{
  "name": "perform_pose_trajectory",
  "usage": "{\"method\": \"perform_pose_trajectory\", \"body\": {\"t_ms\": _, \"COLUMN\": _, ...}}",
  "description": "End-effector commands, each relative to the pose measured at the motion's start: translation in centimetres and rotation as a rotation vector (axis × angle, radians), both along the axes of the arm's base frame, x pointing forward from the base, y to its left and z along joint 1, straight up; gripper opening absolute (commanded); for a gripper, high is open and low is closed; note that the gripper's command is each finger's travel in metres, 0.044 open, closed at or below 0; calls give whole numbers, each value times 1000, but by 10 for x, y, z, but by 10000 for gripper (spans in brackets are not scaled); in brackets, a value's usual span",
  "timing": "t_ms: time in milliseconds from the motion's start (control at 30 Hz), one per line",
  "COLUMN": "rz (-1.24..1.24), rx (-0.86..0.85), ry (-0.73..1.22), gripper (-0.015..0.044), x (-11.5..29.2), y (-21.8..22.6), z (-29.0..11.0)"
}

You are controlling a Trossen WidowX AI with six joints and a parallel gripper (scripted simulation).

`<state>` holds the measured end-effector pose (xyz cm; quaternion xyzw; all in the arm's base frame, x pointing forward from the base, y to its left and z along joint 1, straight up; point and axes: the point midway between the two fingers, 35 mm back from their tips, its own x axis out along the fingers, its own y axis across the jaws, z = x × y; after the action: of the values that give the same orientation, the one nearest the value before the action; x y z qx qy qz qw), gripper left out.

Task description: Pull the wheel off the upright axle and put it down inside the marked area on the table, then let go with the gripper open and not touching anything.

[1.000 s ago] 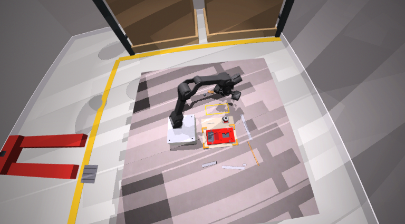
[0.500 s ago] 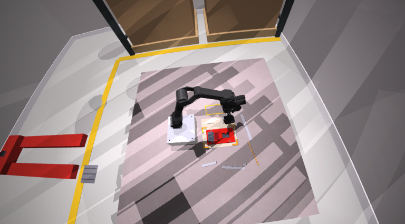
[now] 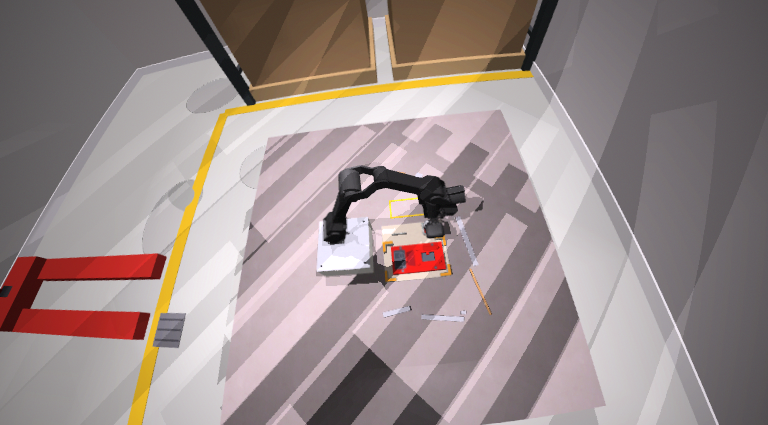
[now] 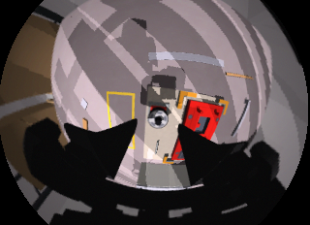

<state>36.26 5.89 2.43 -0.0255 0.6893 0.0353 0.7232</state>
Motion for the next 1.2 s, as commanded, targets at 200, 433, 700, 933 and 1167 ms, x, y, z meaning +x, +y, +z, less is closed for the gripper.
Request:
{"method": "perform_pose_trajectory", "body": {"t_ms": 200, "rz": -6, "rx": -7, "ry": 27, "gripper": 300, "x": -6, "y": -2, "z": -44}}
{"method": "perform_pose_trajectory", "body": {"t_ms": 433, "rz": -1, "rx": -3, "ry": 22, "gripper": 247, "x": -4, "y": -1, "z": -41}}
{"method": "perform_pose_trajectory", "body": {"t_ms": 700, "rz": -1, "rx": -3, "ry": 22, "gripper": 155, "x": -4, "y": -1, "z": -41}}
{"method": "perform_pose_trajectory", "body": {"t_ms": 933, "rz": -1, "rx": -4, "ry": 22, "gripper": 10, "x": -4, "y": -1, "z": -40}}
{"method": "perform_pose_trajectory", "body": {"t_ms": 1167, "rz": -1, "rx": -4, "ry": 22, "gripper": 0, "x": -4, "y": -1, "z": -38}}
